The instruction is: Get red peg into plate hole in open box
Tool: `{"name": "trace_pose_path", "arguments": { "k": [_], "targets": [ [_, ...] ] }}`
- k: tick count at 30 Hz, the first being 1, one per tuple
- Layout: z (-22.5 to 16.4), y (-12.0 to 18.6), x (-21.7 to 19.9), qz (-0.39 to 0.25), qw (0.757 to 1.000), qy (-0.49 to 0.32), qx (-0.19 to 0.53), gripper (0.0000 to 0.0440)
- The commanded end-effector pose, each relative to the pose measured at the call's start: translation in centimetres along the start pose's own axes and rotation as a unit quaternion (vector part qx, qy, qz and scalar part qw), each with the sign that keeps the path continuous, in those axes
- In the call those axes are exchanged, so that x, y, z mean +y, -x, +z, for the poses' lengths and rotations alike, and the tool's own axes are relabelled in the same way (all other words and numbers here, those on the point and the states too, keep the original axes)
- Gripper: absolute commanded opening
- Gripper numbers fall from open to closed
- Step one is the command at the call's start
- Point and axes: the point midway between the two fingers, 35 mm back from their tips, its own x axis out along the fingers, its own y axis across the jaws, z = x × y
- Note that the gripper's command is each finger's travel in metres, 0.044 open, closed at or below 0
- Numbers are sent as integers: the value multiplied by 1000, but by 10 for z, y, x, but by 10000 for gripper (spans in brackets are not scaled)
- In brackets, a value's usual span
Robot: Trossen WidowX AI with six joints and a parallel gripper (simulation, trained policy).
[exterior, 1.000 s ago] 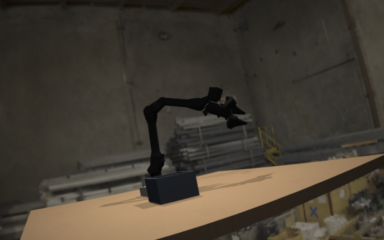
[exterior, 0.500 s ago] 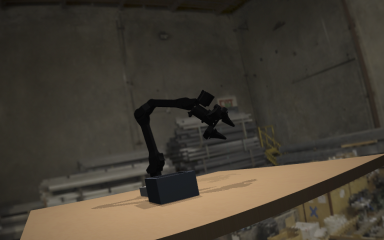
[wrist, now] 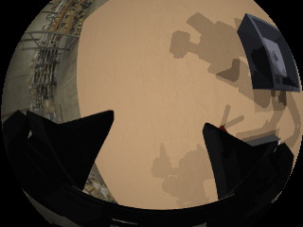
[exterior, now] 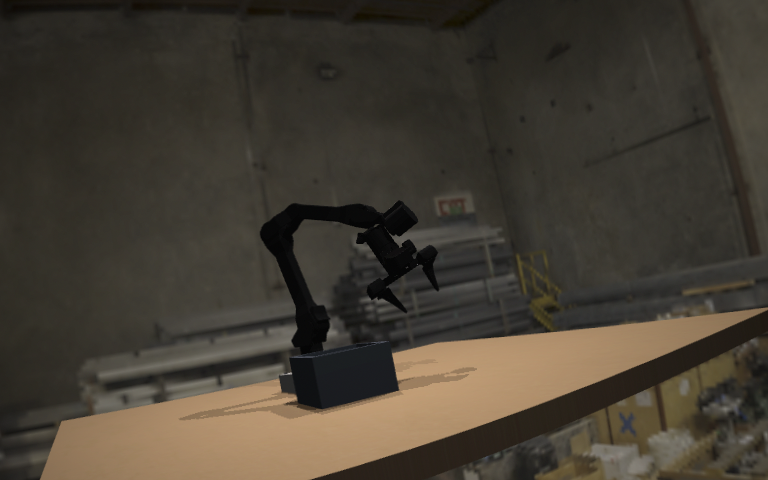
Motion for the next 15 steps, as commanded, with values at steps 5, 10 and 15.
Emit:
{"name": "trace_pose_path", "arguments": {
  "k": [5,10,15],
  "targets": [
    [-9,-5,-48,-82,993,-85,9,440],
    [-16,-12,-77,-132,981,-142,11,440],
    [-22,-24,-97,-161,970,-185,7,440]
  ]
}}
